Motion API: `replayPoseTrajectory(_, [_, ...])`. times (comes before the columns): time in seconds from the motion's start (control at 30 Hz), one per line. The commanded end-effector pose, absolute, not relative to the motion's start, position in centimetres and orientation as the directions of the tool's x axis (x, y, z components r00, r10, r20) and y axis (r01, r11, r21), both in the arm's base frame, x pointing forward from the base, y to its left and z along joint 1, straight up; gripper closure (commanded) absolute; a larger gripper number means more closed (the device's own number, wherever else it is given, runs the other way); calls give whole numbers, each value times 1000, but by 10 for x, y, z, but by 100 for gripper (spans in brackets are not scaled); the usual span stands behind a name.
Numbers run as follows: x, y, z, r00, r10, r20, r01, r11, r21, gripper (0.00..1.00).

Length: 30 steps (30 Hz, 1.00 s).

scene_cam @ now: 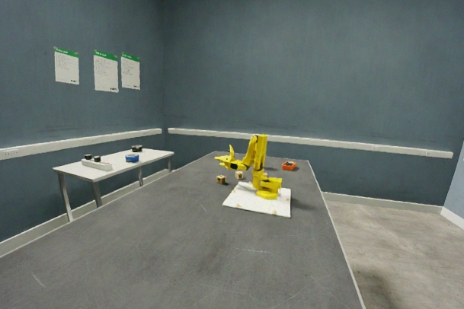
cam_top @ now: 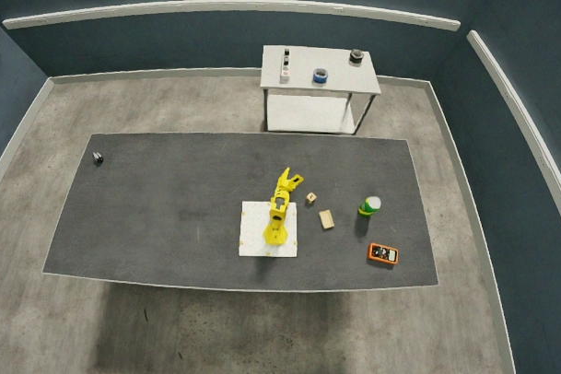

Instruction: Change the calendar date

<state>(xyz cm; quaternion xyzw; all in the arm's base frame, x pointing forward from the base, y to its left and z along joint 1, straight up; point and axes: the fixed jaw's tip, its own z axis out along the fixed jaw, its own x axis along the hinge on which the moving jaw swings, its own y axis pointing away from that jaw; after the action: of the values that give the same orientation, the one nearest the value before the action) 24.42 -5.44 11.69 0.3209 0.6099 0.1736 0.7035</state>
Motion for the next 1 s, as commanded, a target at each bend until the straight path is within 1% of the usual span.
replayPoseTrajectory(0.0, [254, -58, 115, 130, 514, -848, 209, 822, 530, 65])
replayPoseTrajectory(0.07, [257, -59, 113, 102, 465, -879, 227, 850, 476, 65])
replayPoseTrajectory(0.27, [261, -60, 110, 53, 375, -925, 246, 893, 376, 65])
replayPoseTrajectory(0.33, [261, -60, 110, 53, 375, -925, 246, 893, 376, 65])
replayPoseTrajectory(0.37, [263, -61, 109, 27, 331, -943, 255, 910, 327, 65])
replayPoseTrajectory(0.83, [271, -64, 103, -94, 106, -990, 252, 965, 79, 65])
replayPoseTrajectory(0.9, [271, -64, 103, -94, 106, -990, 252, 965, 79, 65])
replayPoseTrajectory(0.93, [273, -64, 102, -122, 57, -991, 248, 968, 25, 65])
replayPoseTrajectory(0.97, [273, -65, 101, -131, 41, -990, 246, 969, 7, 65])
